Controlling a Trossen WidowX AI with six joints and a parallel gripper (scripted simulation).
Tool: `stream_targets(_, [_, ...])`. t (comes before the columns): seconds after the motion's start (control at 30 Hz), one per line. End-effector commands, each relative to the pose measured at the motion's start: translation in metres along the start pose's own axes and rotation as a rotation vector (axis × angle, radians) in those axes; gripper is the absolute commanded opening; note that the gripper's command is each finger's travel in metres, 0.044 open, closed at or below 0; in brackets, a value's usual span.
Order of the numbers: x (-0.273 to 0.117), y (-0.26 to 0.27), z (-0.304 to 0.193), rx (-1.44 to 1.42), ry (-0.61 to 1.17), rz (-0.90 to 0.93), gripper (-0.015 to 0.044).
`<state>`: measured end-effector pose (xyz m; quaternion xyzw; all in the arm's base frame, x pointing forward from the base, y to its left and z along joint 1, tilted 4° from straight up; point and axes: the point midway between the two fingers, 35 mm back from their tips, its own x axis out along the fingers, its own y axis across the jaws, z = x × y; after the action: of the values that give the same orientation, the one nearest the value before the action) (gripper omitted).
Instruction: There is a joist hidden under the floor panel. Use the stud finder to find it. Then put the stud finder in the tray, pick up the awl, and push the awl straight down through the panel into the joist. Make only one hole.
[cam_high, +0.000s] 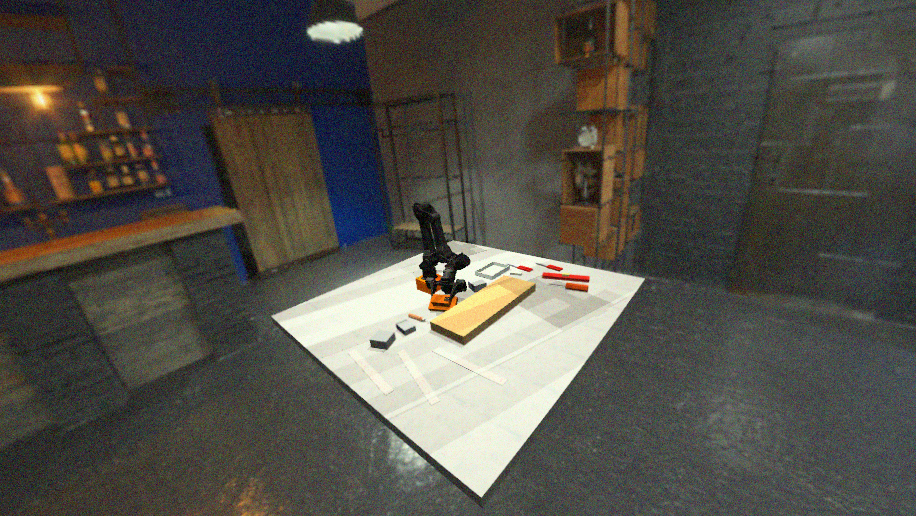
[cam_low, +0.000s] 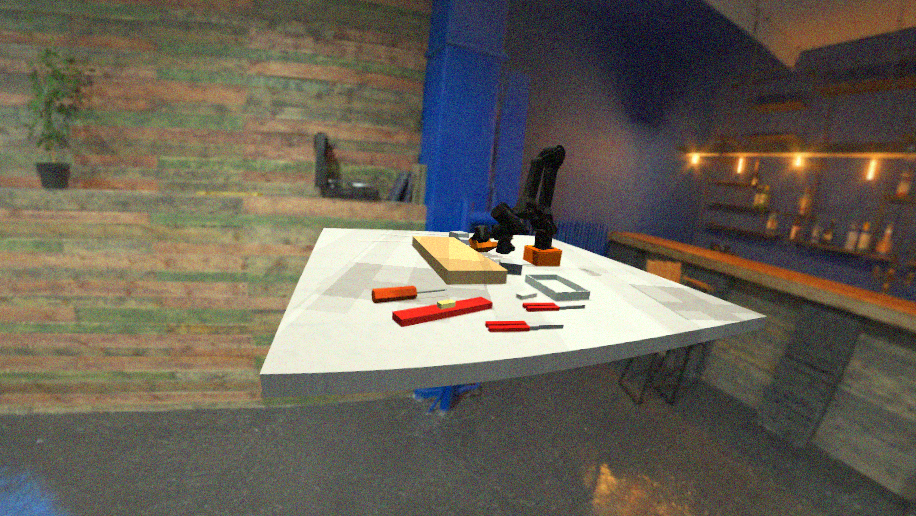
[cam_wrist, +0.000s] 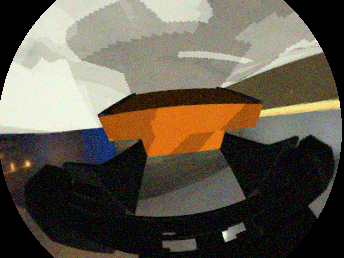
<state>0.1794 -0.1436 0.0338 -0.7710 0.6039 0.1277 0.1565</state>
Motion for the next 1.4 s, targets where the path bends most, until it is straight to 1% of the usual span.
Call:
stream_targets(0.0, [0.000, 0.000, 0.000, 0.000, 0.000, 0.000, 0.0440])
stream_targets(0.47, [-0.001, 0.000, 0.000, 0.001, -0.001, 0.000, 0.0440])
stream_targets(1.37, [-0.015, -0.001, 0.003, 0.003, -0.011, 0.004, 0.0440])
